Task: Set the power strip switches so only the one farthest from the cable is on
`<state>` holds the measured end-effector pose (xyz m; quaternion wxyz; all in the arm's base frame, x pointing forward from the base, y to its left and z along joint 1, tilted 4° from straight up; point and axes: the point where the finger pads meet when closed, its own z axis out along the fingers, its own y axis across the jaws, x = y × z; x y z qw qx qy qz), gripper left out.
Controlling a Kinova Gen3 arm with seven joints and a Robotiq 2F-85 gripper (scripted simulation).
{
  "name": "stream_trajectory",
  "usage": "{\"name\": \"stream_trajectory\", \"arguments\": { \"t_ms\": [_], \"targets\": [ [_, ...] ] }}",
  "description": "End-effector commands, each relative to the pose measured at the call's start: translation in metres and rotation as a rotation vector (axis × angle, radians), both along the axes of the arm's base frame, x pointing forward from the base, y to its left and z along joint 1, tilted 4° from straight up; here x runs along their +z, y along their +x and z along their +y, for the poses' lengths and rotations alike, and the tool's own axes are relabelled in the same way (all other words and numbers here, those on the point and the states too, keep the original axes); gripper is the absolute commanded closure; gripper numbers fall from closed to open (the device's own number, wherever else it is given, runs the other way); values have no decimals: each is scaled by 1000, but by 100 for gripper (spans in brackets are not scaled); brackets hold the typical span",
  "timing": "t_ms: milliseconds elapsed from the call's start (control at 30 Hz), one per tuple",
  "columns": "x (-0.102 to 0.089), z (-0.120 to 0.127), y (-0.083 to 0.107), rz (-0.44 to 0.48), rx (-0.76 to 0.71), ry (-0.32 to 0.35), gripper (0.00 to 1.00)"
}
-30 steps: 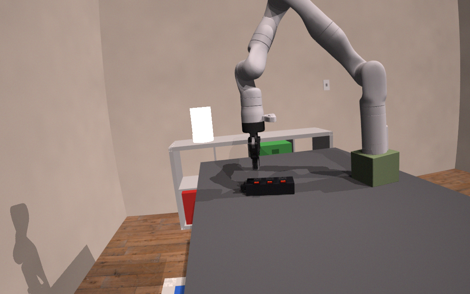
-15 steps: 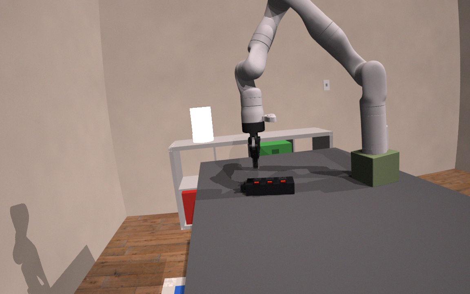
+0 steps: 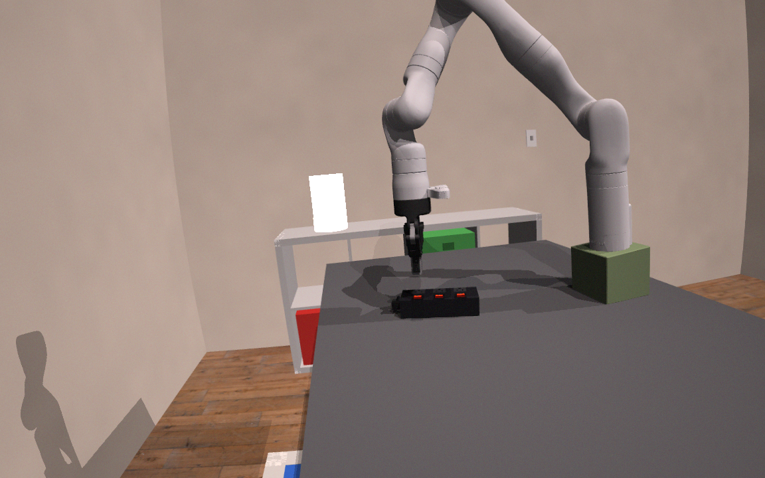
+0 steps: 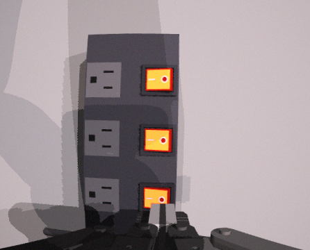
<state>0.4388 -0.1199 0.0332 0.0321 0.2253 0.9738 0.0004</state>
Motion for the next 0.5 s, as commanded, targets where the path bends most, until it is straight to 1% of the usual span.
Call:
{"name": "stream_trajectory", "arguments": {
  "t_ms": [0,467],
  "targets": [
    [0,0,0,-1,0,0,100],
    [-9,0,2,-2,-3,5,100]
  ]
}}
